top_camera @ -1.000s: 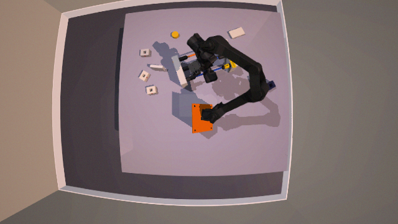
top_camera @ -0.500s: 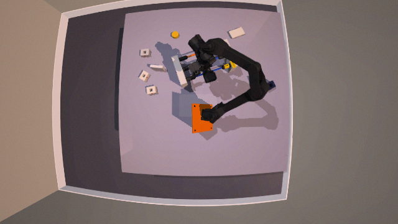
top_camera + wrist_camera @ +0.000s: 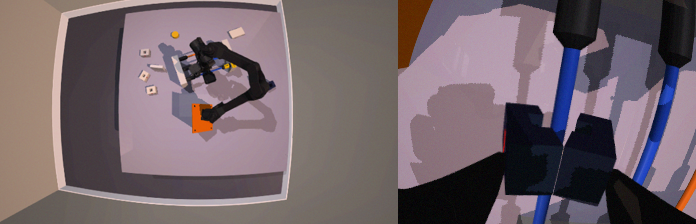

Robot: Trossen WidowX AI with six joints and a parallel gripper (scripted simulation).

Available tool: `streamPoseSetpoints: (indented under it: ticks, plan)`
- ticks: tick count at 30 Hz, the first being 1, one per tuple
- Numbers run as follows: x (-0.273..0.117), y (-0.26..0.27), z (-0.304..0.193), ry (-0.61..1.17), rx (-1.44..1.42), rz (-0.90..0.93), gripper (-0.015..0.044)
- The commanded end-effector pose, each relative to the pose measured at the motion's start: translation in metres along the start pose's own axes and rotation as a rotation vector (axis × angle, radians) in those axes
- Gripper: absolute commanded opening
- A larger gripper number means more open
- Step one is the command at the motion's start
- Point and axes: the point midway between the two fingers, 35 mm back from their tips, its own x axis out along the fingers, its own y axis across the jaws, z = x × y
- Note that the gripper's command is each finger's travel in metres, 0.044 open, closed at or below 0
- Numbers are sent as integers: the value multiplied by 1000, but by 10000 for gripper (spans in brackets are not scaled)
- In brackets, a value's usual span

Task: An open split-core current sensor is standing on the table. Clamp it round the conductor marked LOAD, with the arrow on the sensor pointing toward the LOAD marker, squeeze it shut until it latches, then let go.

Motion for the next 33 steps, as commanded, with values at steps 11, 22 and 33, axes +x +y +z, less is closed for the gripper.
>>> streamPoseSetpoints:
  ticks: [11, 22, 33]
  plan:
    - [1, 0, 0, 0, 0, 0, 0]
    - [1, 0, 0, 0, 0, 0, 0]
    - [1, 0, 0, 0, 0, 0, 0]
